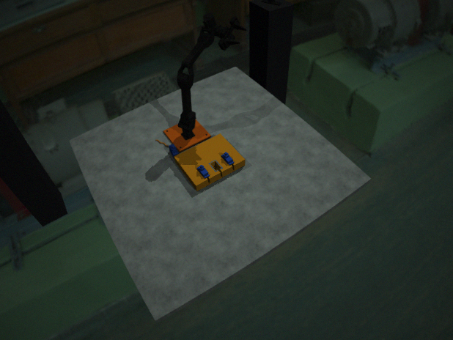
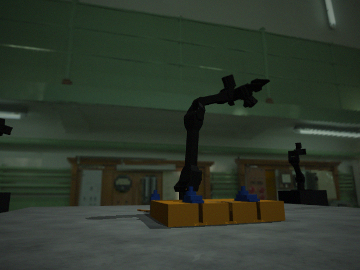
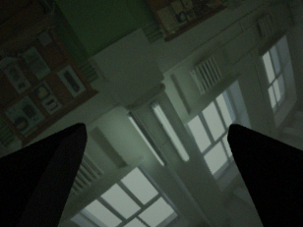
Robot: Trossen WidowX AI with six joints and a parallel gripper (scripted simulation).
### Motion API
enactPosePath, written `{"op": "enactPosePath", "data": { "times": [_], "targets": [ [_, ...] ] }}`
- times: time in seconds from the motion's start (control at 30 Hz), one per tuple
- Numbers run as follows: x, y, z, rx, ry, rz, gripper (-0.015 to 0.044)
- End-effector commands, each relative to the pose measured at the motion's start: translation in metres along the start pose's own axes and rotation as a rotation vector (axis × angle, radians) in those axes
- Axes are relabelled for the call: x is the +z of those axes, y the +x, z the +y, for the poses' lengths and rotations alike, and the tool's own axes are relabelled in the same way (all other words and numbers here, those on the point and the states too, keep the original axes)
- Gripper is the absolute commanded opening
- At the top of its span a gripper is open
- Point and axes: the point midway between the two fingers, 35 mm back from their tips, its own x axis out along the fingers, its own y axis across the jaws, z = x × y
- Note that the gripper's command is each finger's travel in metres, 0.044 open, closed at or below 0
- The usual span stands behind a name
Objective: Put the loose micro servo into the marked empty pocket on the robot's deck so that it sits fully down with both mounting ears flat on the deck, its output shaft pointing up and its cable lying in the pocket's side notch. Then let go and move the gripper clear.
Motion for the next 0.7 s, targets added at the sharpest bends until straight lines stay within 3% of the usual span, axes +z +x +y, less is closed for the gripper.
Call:
{"op": "enactPosePath", "data": {
  "times": [0.0, 0.67],
  "targets": [
    [0.000, 0.001, 0.000, 0.001, 0.002, 0.001, 0.0426],
    [-0.003, 0.031, 0.005, -0.058, 0.156, 0.016, 0.0440]
  ]
}}
